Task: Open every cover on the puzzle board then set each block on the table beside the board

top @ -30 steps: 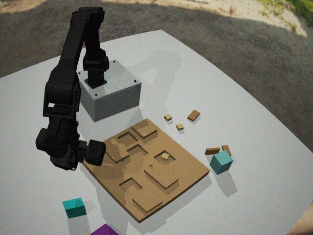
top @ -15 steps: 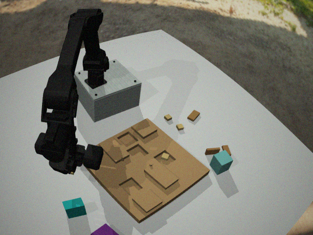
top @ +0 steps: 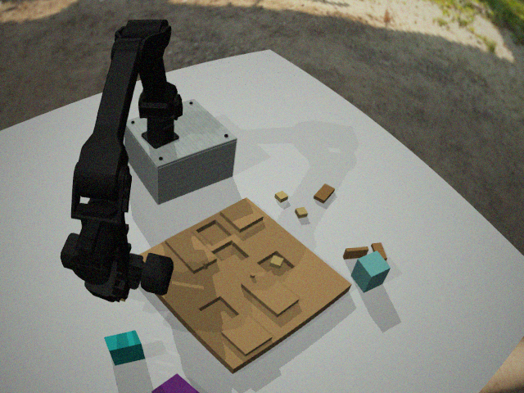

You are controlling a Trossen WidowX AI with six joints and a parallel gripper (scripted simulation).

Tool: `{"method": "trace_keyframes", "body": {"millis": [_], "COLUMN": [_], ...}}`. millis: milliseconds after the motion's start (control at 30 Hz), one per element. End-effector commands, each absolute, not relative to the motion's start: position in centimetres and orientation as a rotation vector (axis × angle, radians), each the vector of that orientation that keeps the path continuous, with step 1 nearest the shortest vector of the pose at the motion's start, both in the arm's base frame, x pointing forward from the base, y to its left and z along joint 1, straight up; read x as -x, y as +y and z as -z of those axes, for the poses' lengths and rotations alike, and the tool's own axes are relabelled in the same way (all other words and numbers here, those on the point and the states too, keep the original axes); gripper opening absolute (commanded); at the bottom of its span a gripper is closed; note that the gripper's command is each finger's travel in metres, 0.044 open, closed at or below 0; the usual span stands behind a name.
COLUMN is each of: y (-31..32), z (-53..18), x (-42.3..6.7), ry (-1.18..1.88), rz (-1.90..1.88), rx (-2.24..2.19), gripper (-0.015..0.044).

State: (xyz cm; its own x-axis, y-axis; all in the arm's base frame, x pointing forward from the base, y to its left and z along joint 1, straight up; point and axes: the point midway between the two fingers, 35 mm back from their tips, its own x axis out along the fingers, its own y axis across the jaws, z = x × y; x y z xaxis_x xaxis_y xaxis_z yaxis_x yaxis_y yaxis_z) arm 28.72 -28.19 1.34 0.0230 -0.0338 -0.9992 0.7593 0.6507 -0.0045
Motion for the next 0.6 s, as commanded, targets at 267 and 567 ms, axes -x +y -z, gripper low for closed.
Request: {"method": "trace_keyframes", "body": {"millis": [267,567], "y": [-28.2,-28.1], "z": [0.9,2.4], "x": [-28.7,-28.6], "ry": [1.434,1.435], "rz": [0.681,0.681], "rx": [-0.651,-0.651], "gripper": [0.008,0.008]}}
